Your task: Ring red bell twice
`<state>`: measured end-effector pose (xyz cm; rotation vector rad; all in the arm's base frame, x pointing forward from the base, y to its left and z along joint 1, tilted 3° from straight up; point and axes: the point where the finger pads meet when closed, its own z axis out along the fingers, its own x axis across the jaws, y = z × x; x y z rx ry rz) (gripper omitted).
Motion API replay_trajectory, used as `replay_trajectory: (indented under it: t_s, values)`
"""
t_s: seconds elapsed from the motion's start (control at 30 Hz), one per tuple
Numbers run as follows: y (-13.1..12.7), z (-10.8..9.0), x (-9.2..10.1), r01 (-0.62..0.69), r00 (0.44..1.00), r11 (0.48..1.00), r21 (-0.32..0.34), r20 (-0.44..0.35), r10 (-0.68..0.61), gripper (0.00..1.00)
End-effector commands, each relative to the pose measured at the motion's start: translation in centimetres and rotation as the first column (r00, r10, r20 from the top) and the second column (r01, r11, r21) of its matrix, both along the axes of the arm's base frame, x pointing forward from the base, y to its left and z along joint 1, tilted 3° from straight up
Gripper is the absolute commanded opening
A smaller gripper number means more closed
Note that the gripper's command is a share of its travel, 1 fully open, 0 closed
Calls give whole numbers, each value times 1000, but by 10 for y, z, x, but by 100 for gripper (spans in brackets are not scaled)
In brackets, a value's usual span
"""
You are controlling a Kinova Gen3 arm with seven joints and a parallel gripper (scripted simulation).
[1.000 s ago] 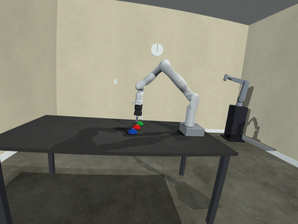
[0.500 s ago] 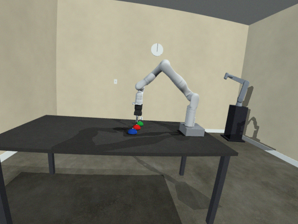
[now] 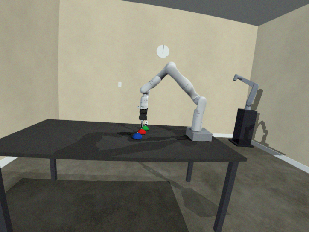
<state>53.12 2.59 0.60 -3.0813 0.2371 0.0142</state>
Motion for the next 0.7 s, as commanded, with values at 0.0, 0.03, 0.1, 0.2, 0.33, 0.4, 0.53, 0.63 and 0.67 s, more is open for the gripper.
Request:
replay_trajectory:
  t_s: [0.0,0.03,0.1,0.2,0.33,0.4,0.53,0.63,0.67]
  values:
    - [0,-3,0,1,1000,1000,-1,-2,-1,17]
    - [0,-4,0,1,1000,1000,-1,-2,-1,17]
    - [0,-5,0,1,1000,1000,-1,-2,-1,17]
    - [0,-5,0,1,1000,1000,-1,-2,-1,17]
    - [0,-5,0,1,1000,1000,-1,-2,-1,17]
    - [0,-5,0,1,1000,1000,-1,-2,-1,17]
    - [0,-5,0,1,1000,1000,-1,-2,-1,17]
    - [0,-5,0,1,1000,1000,-1,-2,-1,17]
    - [0,-5,0,1,1000,1000,-1,-2,-1,17]
